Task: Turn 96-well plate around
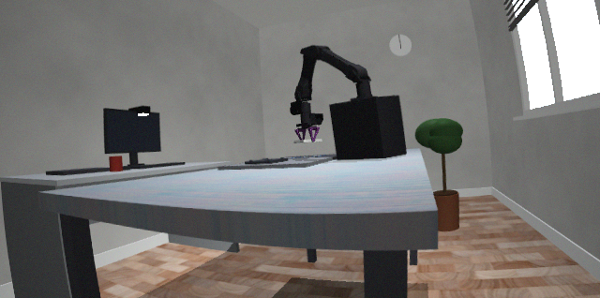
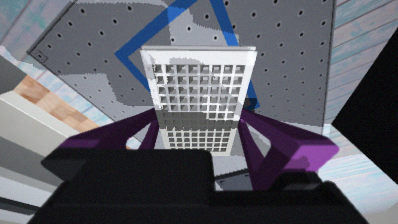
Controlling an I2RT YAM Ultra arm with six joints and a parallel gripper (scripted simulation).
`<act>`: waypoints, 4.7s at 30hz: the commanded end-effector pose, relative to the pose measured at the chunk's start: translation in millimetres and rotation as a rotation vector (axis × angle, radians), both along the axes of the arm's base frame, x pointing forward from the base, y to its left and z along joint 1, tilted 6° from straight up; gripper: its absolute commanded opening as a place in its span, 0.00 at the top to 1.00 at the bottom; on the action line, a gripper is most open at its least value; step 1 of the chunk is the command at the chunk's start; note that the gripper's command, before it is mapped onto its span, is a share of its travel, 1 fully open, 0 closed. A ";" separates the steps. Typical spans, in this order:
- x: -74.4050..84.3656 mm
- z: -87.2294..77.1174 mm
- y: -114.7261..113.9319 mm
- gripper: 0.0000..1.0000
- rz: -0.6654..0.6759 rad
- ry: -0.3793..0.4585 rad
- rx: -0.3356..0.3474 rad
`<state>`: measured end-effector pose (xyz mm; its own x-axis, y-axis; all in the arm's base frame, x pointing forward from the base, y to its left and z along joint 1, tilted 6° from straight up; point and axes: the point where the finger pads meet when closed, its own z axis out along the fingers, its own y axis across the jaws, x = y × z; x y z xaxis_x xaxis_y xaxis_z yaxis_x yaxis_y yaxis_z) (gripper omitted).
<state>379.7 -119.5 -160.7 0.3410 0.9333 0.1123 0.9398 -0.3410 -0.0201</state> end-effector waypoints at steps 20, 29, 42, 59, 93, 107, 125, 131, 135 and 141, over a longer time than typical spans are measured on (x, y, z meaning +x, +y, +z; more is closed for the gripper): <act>4.8 9.7 0.4 1.00 0.032 -0.020 -0.009; 3.9 13.7 30.4 1.00 0.330 -0.052 -0.016; 2.7 18.6 67.1 1.00 0.694 -0.092 -0.025; 1.2 25.5 117.1 1.00 1.191 -0.147 -0.037; -2.0 39.6 216.9 1.00 1.794 -0.214 -0.051; -3.3 45.4 256.9 1.00 1.794 -0.215 -0.050; -5.0 53.2 310.1 1.00 1.794 -0.216 -0.049; -5.7 56.1 330.0 1.00 1.794 -0.217 -0.048; -6.2 58.1 343.3 1.00 1.794 -0.217 -0.048; -6.6 60.1 356.6 1.00 1.794 -0.217 -0.048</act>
<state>369.9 232.0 -108.0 -0.9948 0.1004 -0.0147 0.0981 0.9885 0.1154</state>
